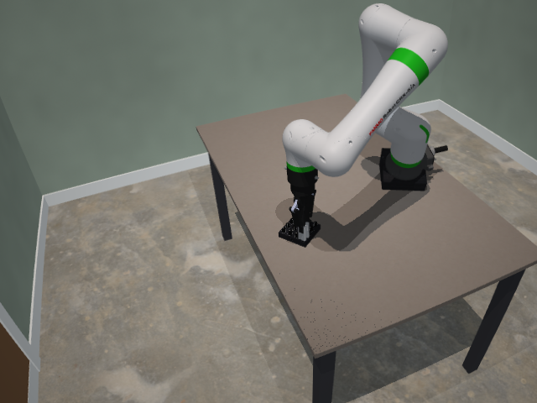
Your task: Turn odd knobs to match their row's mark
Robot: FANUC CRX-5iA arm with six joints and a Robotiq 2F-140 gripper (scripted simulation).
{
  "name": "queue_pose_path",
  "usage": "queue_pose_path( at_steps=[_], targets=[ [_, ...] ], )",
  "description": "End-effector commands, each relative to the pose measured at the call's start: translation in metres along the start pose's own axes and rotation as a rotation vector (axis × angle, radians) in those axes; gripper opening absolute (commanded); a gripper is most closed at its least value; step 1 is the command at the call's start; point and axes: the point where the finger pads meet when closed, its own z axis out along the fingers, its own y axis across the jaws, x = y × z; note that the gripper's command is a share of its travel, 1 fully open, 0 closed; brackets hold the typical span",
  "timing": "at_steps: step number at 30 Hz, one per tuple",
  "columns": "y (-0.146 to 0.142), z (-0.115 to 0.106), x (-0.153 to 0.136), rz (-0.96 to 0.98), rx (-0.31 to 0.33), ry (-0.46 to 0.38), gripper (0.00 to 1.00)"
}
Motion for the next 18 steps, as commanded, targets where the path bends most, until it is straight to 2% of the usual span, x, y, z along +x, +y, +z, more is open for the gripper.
queue_pose_path(
  at_steps=[1, 18],
  targets=[
    [0.0001, -0.0002, -0.0001, 0.016, 0.000, -0.001, 0.05],
    [0.0001, -0.0002, -0.0001, 0.024, 0.000, -0.001, 0.05]
  ],
)
